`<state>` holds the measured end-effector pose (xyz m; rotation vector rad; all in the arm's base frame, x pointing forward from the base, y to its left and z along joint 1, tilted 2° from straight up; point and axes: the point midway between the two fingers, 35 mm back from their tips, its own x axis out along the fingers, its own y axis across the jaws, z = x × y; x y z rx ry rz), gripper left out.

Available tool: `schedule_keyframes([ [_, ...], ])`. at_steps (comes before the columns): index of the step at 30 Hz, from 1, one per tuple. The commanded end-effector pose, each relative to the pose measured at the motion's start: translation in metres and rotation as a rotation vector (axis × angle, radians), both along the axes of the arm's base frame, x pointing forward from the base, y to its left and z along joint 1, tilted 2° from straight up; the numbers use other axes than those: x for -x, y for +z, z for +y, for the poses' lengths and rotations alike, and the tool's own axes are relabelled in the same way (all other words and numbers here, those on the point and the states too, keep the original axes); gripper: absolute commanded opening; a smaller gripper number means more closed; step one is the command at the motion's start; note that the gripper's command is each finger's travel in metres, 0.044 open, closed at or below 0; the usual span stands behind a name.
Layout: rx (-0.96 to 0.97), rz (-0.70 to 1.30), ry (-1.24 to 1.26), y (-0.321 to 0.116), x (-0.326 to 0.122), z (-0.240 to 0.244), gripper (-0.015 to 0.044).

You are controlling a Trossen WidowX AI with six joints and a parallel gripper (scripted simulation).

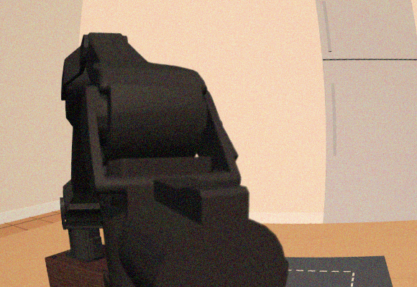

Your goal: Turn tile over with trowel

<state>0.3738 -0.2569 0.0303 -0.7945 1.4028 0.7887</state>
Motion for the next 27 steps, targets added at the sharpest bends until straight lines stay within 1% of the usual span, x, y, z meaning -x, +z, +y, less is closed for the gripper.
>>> schedule_keyframes([
  [1, 0.000, 0.001, -0.003, -0.0007, 0.0000, 0.0000, 0.0130],
  [6, 0.000, 0.001, 0.015, -0.0007, 0.0000, 0.0000, 0.0130],
  [27, 0.010, -0.003, 0.593, -0.0007, -0.0001, 0.0001, 0.0130],
])
